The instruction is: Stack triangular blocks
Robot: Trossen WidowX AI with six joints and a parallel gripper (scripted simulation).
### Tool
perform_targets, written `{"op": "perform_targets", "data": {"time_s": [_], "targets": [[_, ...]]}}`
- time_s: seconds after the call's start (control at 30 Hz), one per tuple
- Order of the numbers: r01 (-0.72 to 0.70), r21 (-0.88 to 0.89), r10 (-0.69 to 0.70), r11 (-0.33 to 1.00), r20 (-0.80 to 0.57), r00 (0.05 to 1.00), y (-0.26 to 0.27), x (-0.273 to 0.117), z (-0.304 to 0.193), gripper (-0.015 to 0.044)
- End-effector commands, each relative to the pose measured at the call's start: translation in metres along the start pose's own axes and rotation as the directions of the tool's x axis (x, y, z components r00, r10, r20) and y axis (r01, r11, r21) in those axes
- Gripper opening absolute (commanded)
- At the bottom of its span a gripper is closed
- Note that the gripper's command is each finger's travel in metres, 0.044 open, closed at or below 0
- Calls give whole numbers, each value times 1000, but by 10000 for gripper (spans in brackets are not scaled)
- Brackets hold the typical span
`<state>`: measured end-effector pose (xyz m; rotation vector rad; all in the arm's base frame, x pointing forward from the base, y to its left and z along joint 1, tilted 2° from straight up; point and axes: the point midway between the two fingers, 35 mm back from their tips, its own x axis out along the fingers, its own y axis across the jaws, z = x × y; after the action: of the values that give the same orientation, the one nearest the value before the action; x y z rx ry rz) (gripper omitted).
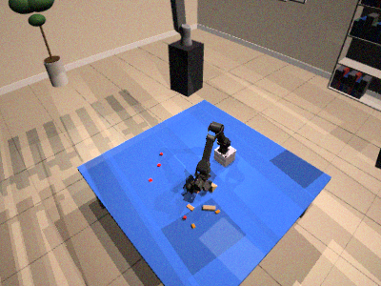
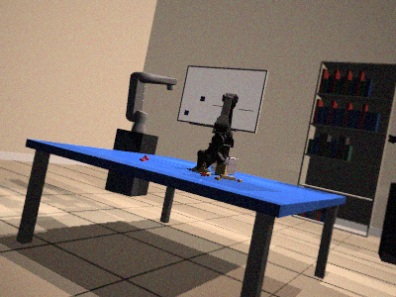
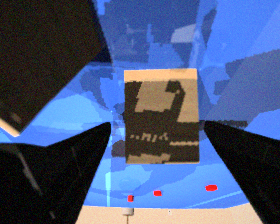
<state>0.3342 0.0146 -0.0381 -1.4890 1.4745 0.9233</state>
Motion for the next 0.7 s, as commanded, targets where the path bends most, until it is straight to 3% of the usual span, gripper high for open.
{"op": "perform_targets", "data": {"time_s": [0.0,0.07,0.33,0.53,0.67], "targets": [[-1,-5,1,1000,-4,1000,0,2,0,440],[-1,-5,1,1000,-4,1000,0,2,0,440],[-2,-1,2,1000,0,1000,0,1,0,230],[-2,-1,2,1000,0,1000,0,1,0,190],[-1,-1,1,1000,0,1000,0,0,0,85]]}}
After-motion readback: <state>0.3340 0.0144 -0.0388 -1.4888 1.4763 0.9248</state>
